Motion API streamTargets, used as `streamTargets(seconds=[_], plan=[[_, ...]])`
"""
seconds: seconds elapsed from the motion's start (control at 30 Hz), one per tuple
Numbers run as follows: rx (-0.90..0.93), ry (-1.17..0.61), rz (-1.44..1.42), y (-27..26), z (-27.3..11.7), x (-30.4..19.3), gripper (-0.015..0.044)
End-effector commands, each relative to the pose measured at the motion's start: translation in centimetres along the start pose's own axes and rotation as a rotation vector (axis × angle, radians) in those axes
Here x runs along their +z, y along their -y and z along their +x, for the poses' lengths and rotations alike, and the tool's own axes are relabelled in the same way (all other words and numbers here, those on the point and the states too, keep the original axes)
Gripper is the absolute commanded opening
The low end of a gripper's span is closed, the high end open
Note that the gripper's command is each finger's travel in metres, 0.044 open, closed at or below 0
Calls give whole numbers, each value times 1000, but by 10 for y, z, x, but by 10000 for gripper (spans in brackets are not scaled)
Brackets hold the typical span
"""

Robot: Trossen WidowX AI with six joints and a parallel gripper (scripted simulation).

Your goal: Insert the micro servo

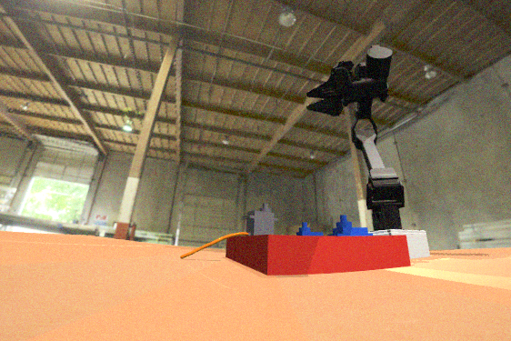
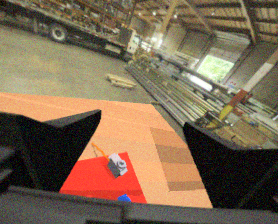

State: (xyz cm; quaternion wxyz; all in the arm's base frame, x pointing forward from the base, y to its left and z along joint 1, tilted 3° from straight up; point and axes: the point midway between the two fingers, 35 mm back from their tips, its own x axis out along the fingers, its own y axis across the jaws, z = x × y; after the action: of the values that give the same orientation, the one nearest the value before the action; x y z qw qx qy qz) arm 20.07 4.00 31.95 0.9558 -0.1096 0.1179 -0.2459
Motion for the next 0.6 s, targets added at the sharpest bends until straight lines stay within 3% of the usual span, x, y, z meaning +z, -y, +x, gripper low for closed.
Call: streamTargets(seconds=[0.0,0.57], plan=[[-23,-75,84,-5,8,-7,440],[-177,-349,414,-23,41,-39,440]])
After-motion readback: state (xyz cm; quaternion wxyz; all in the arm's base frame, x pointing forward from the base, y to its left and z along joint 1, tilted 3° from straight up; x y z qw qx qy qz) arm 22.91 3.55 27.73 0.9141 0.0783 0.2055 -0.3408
